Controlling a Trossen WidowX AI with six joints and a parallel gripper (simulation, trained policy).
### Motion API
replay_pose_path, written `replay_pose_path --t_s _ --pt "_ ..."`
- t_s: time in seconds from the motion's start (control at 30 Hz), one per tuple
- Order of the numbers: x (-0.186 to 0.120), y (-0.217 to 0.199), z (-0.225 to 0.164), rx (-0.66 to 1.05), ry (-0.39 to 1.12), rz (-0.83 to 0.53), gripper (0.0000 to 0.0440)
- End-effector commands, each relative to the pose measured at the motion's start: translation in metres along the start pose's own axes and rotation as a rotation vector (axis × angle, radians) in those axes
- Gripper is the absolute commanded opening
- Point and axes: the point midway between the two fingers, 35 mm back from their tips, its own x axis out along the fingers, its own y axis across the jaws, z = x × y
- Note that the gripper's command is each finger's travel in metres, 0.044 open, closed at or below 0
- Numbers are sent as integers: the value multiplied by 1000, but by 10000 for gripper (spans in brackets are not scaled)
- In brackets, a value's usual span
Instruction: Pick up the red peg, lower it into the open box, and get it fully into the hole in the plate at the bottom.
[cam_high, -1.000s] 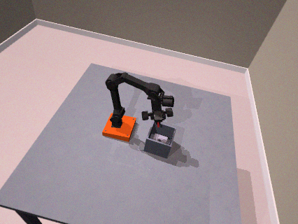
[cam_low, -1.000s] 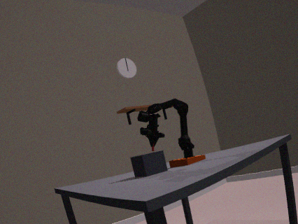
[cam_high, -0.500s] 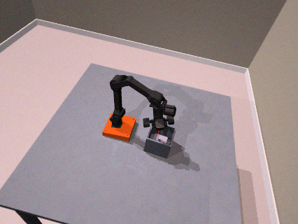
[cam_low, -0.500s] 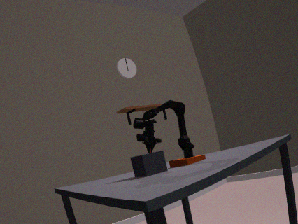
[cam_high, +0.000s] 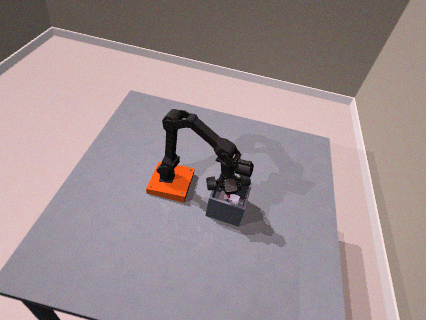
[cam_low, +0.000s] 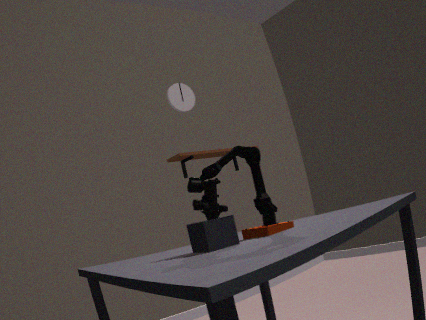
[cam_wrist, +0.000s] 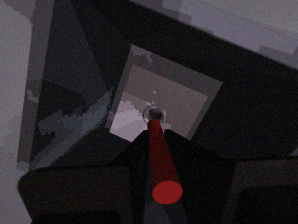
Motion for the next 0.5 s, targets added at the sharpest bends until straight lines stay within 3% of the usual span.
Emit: replay_pose_path --t_s 0.0,0.23,0.47 --pt "13 0 0 -23 14 -5 0" --pt "29 -1 2 -51 14 -23 4" --pt "37 0 5 -72 18 -50 130"
